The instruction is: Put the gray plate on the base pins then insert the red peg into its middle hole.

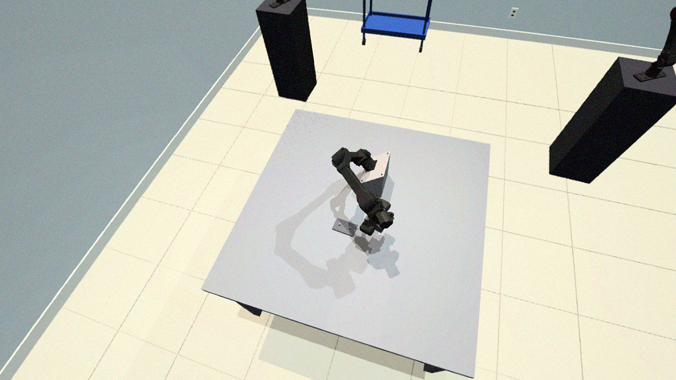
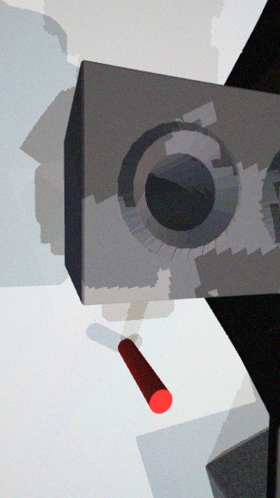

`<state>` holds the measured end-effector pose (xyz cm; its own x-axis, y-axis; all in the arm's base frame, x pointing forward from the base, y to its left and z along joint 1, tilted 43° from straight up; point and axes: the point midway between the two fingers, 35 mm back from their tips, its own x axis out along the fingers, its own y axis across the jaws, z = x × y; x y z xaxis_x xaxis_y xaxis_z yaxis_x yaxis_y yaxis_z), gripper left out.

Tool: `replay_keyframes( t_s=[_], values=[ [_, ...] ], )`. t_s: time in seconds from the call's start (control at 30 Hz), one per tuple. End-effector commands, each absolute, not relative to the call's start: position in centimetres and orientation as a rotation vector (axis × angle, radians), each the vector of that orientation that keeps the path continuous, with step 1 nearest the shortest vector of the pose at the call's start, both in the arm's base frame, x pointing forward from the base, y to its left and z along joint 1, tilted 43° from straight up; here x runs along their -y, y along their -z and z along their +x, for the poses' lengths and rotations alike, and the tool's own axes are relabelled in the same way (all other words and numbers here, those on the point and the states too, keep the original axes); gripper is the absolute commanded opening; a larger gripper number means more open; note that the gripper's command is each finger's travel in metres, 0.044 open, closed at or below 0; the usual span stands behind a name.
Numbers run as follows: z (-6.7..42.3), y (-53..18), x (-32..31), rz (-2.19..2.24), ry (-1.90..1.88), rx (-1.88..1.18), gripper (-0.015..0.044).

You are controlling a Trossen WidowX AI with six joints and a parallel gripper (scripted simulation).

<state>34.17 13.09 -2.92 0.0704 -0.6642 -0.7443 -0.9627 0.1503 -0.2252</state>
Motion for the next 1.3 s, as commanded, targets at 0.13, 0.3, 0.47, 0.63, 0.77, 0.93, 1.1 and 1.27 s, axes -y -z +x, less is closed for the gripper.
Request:
replay_keyframes(
  t_s=[0.13, 0.3, 0.47, 0.63, 0.77, 0.93, 1.1, 1.27],
  values=[
    [34.7, 2.2, -11.1, -1.596, -0.525, -1.665, 0.0],
    [35.1, 1.7, -9.5, -1.608, -0.546, -1.663, 0.0],
    [35.3, 1.3, -7.9, -1.62, -0.565, -1.66, 0.0],
    [35.5, 0.9, -6.4, -1.634, -0.583, -1.658, 0.0],
    [35.6, 0.5, -5.1, -1.644, -0.596, -1.657, 0.0],
    [35.6, 0.1, -3.5, -1.659, -0.611, -1.657, 0.0],
    [35.5, -0.3, -1.9, -1.674, -0.626, -1.657, 0.0],
    [35.3, -0.7, -0.3, -1.689, -0.639, -1.659, 0.0]
  ],
)
